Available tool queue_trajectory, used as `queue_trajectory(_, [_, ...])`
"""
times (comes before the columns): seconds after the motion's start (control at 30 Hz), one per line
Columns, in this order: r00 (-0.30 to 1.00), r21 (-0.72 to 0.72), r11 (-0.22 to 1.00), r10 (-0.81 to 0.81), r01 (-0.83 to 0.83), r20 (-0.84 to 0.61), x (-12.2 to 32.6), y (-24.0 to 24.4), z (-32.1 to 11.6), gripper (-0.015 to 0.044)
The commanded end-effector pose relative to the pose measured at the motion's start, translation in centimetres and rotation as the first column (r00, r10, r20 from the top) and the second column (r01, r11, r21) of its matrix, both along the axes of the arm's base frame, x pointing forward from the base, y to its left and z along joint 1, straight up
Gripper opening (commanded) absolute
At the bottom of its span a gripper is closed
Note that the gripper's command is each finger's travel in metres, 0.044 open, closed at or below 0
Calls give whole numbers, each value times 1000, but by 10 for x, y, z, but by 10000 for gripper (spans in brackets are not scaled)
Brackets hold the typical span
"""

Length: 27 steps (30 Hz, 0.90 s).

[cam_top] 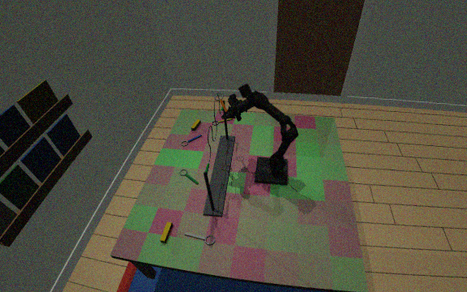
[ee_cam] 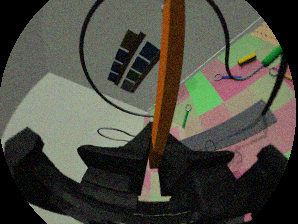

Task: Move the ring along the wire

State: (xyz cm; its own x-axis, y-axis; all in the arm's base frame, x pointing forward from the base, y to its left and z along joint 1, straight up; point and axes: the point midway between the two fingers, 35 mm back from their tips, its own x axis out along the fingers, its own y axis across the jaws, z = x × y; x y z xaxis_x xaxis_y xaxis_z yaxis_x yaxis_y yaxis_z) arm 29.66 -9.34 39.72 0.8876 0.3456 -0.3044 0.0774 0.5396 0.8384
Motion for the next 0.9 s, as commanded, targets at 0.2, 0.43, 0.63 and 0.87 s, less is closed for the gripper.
queue_trajectory(0.2, [1000, -140, 990, -8, 6, -14, 1, -4, -4, -150])
queue_trajectory(0.43, [1000, -240, 971, -16, 11, -22, 1, -6, -7, -150])
queue_trajectory(0.63, [999, -316, 949, -24, 14, -27, 1, -8, -9, -150])
queue_trajectory(0.87, [999, -401, 916, -33, 17, -32, 1, -10, -11, -150])
